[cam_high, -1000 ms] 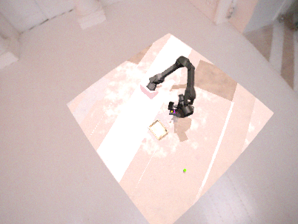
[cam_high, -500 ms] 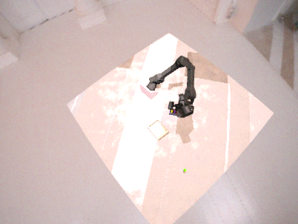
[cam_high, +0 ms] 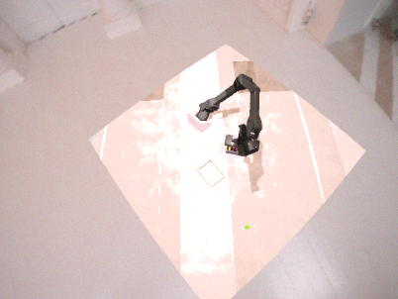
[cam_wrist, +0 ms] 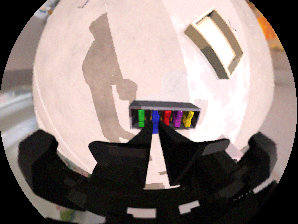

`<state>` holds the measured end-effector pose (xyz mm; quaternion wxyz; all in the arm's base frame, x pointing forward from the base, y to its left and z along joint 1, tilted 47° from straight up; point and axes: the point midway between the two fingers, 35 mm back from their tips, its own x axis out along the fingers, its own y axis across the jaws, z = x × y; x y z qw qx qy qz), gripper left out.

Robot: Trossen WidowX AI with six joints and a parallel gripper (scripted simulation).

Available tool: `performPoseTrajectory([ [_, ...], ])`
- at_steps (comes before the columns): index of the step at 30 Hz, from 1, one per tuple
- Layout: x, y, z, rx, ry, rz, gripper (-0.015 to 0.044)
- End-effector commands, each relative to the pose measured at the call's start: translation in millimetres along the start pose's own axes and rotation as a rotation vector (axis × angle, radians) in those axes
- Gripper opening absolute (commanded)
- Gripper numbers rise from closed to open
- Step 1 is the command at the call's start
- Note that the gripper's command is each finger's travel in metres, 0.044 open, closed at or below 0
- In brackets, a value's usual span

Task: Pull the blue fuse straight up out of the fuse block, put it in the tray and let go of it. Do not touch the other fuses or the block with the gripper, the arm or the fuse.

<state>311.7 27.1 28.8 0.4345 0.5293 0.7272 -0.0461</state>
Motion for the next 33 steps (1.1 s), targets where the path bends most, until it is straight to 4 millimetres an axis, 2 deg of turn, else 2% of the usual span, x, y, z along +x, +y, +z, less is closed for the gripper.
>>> performPoseTrajectory([
  [1,-3,0,0,-0.004,-0.004,-0.003,0.0],
  [33,-19,0,0,-0.003,-0.002,-0.002,0.0],
])
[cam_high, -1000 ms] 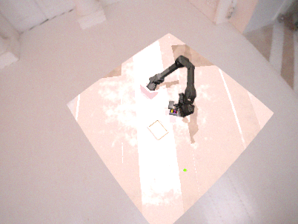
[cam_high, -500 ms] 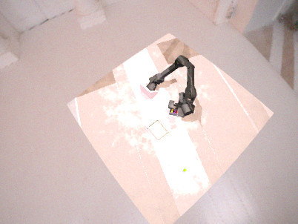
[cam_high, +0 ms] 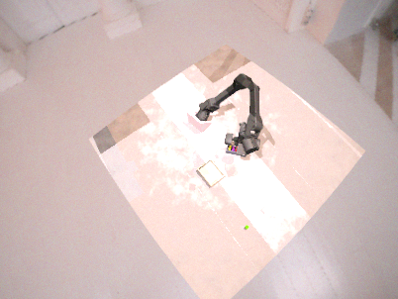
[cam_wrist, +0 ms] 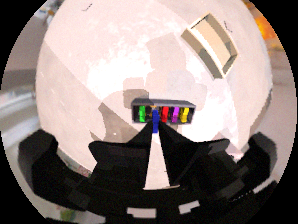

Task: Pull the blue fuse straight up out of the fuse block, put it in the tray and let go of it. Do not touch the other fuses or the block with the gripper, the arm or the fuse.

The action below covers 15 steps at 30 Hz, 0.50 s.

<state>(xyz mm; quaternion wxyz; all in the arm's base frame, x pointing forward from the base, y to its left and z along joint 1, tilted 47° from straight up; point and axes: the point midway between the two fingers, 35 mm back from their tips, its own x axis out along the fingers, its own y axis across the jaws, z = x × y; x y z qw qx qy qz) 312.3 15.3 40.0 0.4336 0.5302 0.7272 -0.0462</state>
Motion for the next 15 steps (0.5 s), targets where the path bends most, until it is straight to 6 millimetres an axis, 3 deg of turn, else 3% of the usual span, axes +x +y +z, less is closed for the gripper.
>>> performPoseTrajectory([
  [1,-3,0,0,-0.004,-0.004,-0.003,0.0],
  [15,-20,0,0,-0.004,-0.004,-0.003,0.0],
])
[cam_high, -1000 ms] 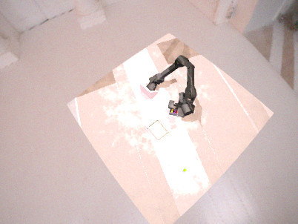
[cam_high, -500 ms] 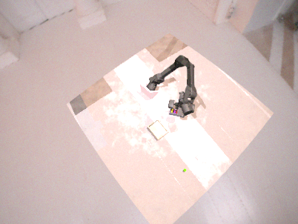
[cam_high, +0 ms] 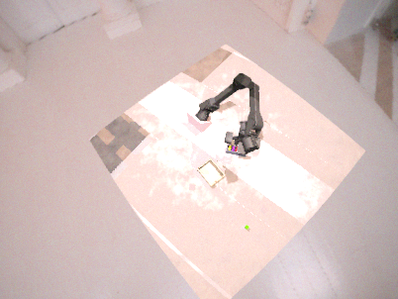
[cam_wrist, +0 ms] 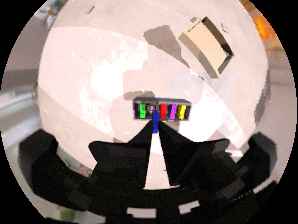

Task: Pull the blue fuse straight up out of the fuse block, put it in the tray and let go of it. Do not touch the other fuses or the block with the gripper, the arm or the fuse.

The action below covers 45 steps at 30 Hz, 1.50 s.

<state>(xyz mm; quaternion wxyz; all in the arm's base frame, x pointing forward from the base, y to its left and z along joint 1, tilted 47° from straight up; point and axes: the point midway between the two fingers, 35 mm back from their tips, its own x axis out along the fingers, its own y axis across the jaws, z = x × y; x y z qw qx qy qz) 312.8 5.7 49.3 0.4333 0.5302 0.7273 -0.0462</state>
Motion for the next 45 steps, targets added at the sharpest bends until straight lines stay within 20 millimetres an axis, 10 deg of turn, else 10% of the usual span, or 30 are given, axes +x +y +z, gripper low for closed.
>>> performPoseTrajectory([
  [1,-8,0,1,-0.004,-0.004,-0.003,0.0],
  [17,-20,-22,47,-0.002,-0.017,-0.007,0.0],
  [45,-18,-136,166,-0.006,-0.015,-0.008,0.0],
])
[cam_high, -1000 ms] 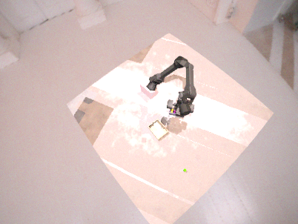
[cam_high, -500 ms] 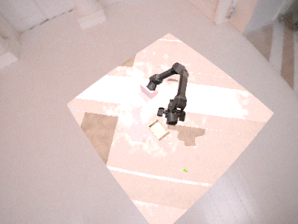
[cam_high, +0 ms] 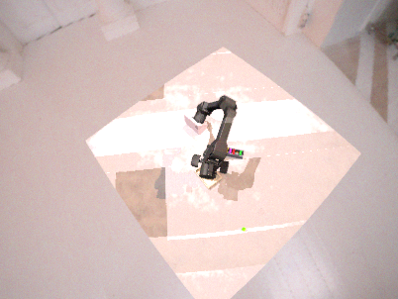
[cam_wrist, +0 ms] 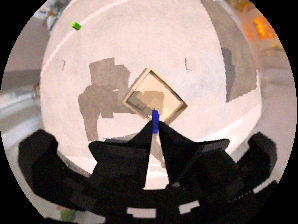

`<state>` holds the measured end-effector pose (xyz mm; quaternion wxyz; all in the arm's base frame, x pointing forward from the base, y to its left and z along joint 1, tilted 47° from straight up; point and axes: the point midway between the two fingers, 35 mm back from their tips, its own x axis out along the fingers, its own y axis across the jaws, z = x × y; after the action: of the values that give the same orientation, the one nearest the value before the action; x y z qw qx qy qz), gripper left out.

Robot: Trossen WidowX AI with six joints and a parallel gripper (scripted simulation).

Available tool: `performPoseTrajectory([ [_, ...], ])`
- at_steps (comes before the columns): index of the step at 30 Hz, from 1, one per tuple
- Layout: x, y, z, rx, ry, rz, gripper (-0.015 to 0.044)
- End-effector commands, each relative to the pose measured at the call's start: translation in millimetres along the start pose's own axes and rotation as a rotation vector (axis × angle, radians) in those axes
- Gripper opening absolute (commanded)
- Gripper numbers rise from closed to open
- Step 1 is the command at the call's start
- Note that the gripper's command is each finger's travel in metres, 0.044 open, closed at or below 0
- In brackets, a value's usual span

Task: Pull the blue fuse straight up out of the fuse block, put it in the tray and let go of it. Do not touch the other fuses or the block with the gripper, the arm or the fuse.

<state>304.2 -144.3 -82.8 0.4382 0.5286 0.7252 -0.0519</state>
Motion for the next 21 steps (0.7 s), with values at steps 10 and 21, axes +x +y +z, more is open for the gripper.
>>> performPoseTrajectory([
  [10,9,-12,10,-0.008,0.0,-0.003,0.0],
  [21,27,-12,10,-0.008,0.0,-0.003,0.0],
])
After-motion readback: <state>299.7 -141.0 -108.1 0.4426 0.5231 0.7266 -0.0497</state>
